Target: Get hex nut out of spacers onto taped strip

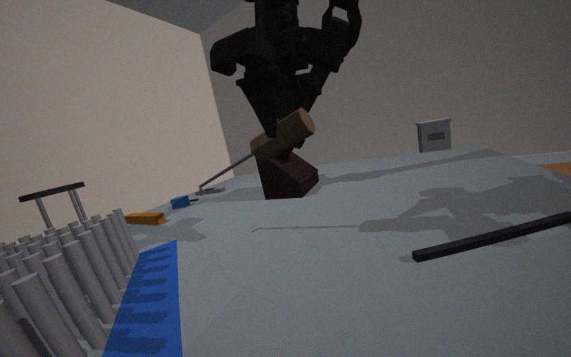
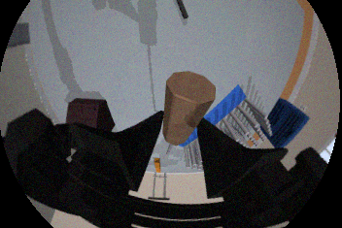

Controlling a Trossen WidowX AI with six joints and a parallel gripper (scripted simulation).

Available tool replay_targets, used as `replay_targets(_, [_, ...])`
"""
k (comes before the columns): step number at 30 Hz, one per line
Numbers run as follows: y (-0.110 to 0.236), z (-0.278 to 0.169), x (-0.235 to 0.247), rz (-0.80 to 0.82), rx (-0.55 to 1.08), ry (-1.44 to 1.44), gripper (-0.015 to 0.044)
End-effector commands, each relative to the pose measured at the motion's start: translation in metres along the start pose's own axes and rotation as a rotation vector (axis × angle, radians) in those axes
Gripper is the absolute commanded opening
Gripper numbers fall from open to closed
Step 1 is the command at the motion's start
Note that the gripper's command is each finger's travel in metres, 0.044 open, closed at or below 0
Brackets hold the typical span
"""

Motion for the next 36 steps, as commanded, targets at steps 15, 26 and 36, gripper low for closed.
replay_targets(15, [0.005, -0.014, -0.004, 0.012, 0.184, 0.618, 0.0000])
replay_targets(26, [0.009, -0.022, -0.006, 0.068, 0.287, 0.973, 0.0000])
replay_targets(36, [0.011, -0.025, -0.007, 0.102, 0.328, 1.115, 0.0000])
Point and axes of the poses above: the point midway between the two fingers, 35 mm back from their tips, its own y axis back along the fingers, its own x axis across the jaws, z = x × y, the point moved 5 cm from there along y, back along the fingers, and after that the axes turned 10 degrees about y, right-handed, at the moved point
